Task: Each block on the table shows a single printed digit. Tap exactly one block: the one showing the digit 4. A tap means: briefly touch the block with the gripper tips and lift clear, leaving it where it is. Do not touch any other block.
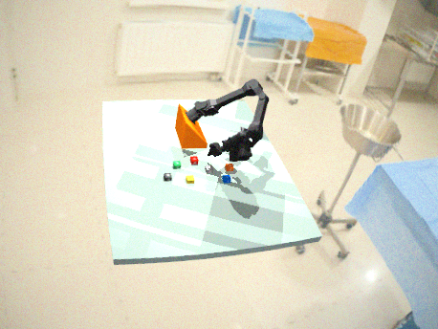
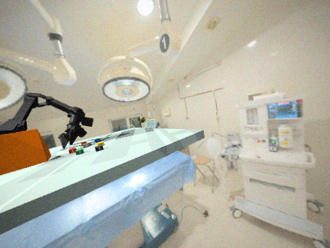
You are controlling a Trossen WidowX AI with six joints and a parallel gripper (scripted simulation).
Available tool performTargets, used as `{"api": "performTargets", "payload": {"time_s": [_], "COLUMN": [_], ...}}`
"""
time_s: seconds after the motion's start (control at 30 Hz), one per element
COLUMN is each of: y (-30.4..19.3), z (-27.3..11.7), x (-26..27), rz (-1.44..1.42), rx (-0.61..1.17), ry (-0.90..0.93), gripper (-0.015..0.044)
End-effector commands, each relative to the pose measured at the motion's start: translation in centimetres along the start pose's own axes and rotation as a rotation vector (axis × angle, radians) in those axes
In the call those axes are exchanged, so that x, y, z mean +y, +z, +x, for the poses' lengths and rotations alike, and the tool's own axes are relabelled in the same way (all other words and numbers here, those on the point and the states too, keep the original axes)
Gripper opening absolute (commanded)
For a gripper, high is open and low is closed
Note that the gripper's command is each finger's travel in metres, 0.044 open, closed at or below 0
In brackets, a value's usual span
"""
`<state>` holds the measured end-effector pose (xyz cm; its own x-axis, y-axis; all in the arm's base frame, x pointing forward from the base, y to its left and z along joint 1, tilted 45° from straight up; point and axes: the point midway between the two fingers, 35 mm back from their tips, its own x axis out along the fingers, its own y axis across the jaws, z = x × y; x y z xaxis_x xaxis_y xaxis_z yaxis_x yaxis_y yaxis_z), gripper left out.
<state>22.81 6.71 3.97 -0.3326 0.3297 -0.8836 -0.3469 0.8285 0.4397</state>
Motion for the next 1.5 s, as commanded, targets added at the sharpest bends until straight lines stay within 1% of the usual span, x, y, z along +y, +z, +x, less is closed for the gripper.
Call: {"api": "performTargets", "payload": {"time_s": [0.0, 0.17, 0.33, 0.5, 0.67, 0.73, 1.47], "y": [0.0, -0.3, -1.9, -4.9, -9.0, -9.7, -9.6], "z": [0.0, -1.0, -1.7, -1.9, -1.4, -1.3, -1.3], "x": [-0.2, -5.1, -10.9, -16.4, -21.1, -21.7, -21.5], "rz": [0.004, 0.107, 0.221, 0.33, 0.433, 0.447, 0.447], "rx": [-0.003, -0.081, -0.198, -0.34, -0.499, -0.521, -0.521], "ry": [0.004, 0.095, 0.193, 0.278, 0.341, 0.348, 0.348], "gripper": [0.04, 0.04, 0.04, 0.04, 0.04, 0.04, 0.04]}}
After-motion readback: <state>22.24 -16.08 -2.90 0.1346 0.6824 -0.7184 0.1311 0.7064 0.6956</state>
